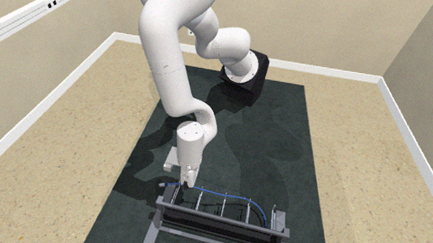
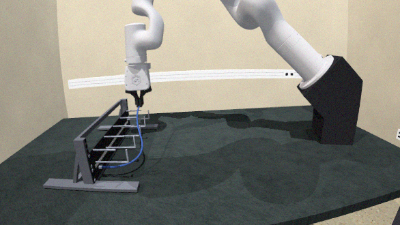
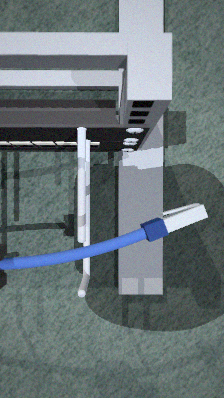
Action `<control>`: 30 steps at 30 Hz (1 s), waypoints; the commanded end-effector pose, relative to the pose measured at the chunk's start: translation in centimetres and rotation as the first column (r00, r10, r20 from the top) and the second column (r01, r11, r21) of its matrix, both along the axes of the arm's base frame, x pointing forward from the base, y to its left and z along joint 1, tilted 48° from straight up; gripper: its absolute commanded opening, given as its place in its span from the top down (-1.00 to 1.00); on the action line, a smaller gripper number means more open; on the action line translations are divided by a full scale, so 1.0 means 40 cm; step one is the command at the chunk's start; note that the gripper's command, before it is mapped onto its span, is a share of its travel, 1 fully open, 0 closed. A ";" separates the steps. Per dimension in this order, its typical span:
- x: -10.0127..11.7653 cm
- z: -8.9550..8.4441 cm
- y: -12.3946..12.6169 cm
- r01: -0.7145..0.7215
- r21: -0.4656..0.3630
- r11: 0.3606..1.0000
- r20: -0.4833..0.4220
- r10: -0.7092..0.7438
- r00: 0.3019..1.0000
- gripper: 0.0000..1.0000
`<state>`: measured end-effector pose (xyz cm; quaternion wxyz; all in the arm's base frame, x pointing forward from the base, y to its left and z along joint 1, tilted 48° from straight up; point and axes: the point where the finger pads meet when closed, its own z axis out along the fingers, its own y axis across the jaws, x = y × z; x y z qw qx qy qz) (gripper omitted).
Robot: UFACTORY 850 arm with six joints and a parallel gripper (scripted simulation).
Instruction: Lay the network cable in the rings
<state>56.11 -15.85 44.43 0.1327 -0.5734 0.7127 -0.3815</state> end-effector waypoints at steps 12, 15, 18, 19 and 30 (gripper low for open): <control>-0.014 -0.012 0.001 0.000 -0.001 1.000 0.003 0.000 1.000 1.00; -0.014 -0.012 0.001 0.000 -0.001 1.000 0.003 0.000 1.000 1.00; -0.014 -0.012 0.001 0.000 -0.001 1.000 0.003 0.000 1.000 1.00; -0.013 -0.012 0.001 0.000 -0.001 1.000 0.003 0.000 1.000 1.00; -0.010 -0.015 -0.001 0.000 -0.001 1.000 0.003 0.000 1.000 1.00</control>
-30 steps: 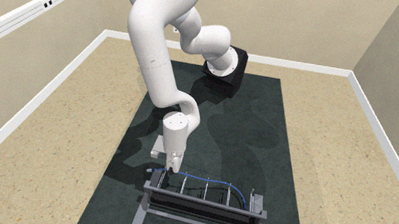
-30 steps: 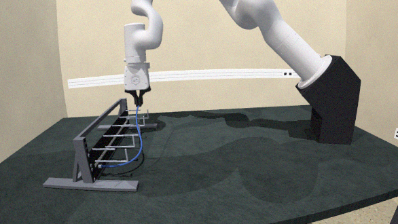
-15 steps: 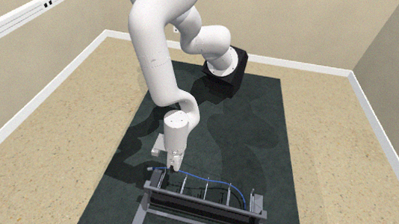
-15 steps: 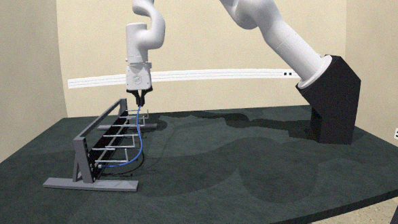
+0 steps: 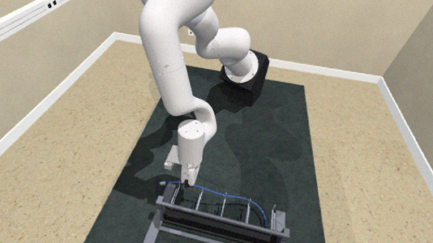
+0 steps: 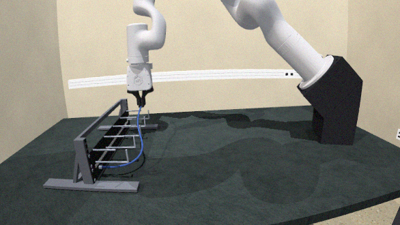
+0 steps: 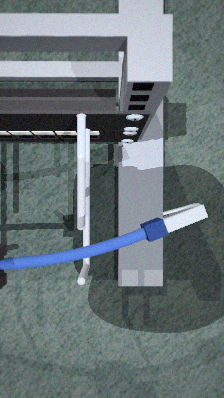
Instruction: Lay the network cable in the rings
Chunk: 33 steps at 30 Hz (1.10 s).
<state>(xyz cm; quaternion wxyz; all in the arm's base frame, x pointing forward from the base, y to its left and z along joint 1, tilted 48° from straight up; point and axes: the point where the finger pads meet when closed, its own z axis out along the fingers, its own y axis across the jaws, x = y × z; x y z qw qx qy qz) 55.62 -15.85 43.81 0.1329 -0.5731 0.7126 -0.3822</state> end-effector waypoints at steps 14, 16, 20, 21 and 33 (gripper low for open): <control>0.015 -0.013 -0.009 0.000 0.000 1.000 0.001 0.000 1.000 1.00; 0.017 -0.016 -0.010 0.000 0.000 1.000 0.001 0.000 1.000 1.00; 0.024 -0.023 -0.014 0.000 0.000 1.000 0.001 0.000 1.000 1.00; 0.026 -0.025 -0.015 0.000 0.000 1.000 0.001 0.000 1.000 1.00; 0.044 -0.044 -0.027 0.000 0.000 1.000 0.001 0.000 1.000 1.00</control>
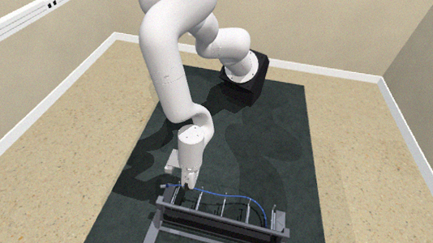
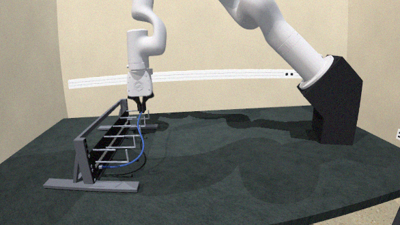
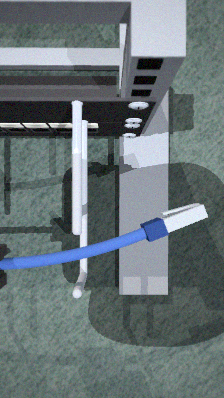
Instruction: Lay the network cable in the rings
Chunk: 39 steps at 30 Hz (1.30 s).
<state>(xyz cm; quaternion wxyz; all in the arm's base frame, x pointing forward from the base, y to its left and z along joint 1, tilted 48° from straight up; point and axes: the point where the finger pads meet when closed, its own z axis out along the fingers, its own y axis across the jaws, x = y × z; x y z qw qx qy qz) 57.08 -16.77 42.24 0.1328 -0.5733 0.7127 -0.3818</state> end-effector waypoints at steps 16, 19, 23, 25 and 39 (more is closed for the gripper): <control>0.032 -0.032 -0.019 0.000 -0.001 1.000 0.002 0.000 1.000 1.00; 0.036 -0.036 -0.022 0.000 -0.001 1.000 0.002 0.000 1.000 1.00; 0.041 -0.042 -0.025 0.000 -0.001 1.000 0.002 0.000 1.000 1.00; 0.044 -0.044 -0.027 0.000 -0.001 1.000 0.002 0.000 1.000 1.00; 0.052 -0.053 -0.032 0.000 -0.001 1.000 0.002 0.000 1.000 1.00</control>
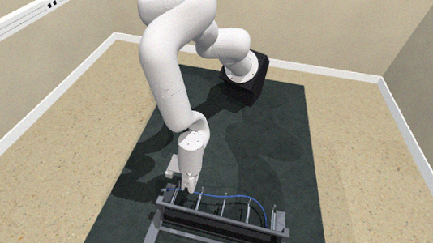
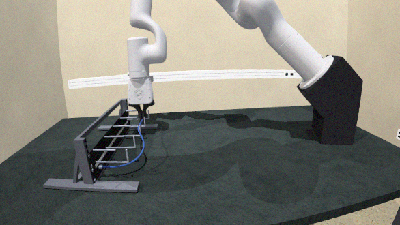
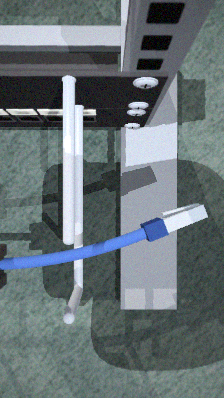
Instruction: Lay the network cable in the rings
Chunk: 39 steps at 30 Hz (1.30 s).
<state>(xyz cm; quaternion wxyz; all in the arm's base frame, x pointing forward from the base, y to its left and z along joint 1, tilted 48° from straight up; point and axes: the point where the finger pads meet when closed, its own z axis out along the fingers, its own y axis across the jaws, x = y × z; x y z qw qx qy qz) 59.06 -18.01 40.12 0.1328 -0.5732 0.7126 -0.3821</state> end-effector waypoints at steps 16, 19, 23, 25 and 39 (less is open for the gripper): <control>0.004 -0.001 -0.002 0.000 0.000 1.000 0.002 0.000 1.000 1.00; 0.005 0.000 -0.002 0.000 0.000 1.000 0.002 0.000 1.000 1.00; 0.007 0.001 -0.002 0.000 0.000 1.000 0.002 0.000 1.000 1.00; 0.009 0.004 -0.002 0.000 0.000 1.000 0.002 0.000 1.000 1.00; 0.040 0.034 -0.004 0.000 0.000 1.000 0.002 0.000 1.000 1.00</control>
